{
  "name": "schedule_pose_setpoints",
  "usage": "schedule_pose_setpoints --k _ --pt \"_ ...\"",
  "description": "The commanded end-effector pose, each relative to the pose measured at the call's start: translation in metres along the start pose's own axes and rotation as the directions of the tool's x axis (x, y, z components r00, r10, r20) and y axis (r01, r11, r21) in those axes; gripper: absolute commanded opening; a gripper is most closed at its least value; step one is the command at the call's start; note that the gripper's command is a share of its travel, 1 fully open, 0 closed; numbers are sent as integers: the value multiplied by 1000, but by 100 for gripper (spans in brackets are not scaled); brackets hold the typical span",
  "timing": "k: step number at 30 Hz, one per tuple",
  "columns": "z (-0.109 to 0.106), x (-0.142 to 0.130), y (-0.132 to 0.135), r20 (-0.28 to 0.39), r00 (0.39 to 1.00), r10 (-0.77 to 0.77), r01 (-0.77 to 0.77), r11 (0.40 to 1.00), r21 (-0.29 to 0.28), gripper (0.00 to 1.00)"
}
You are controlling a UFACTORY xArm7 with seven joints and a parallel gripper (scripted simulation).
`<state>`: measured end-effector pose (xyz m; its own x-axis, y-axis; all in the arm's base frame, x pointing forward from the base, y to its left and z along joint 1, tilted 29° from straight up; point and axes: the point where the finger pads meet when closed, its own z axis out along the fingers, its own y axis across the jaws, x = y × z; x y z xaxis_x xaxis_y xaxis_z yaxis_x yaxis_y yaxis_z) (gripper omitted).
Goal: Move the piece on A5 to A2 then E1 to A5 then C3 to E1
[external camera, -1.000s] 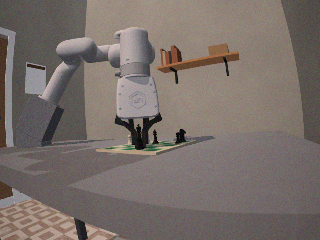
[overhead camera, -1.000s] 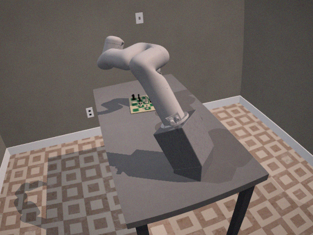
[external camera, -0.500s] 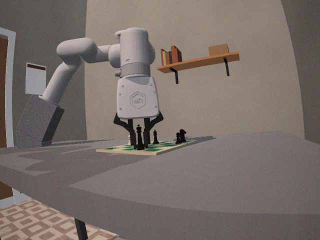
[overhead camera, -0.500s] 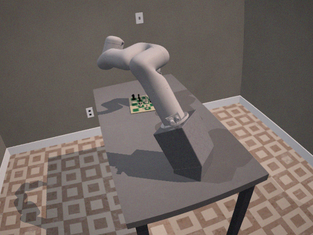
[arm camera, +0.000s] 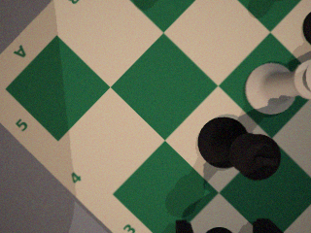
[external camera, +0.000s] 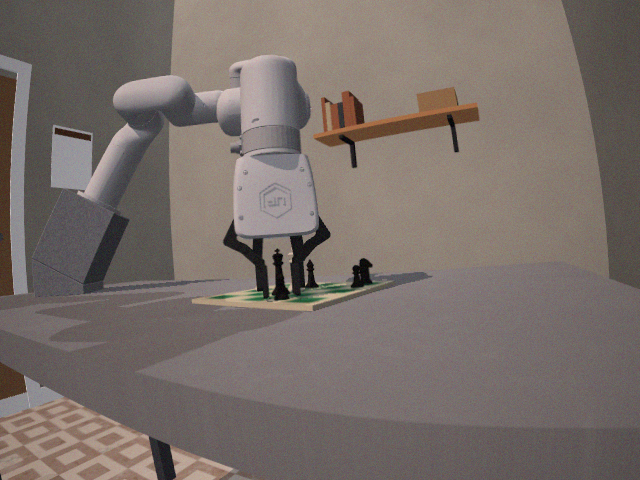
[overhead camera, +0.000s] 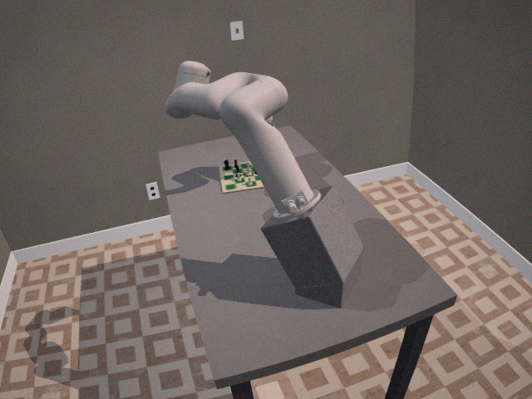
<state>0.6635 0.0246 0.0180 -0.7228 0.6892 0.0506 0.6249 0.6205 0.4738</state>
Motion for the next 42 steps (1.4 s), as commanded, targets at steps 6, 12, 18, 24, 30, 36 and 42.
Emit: schedule_pose_setpoints --k 6,12,18,24,30,36,42 --pt "-13 -2 1 4 1000 0 0 1000 -2 35" --pt "-30 -2 1 4 1000 0 0 1000 -2 35" --pt "-62 -2 1 4 1000 0 0 1000 -2 35" --pt "-87 -2 1 4 1000 0 0 1000 -2 35" --pt "-92 -2 1 4 1000 0 0 1000 -2 35" --pt "-92 -2 1 4 1000 0 0 1000 -2 100" --pt "-92 -2 1 4 1000 0 0 1000 -2 100"
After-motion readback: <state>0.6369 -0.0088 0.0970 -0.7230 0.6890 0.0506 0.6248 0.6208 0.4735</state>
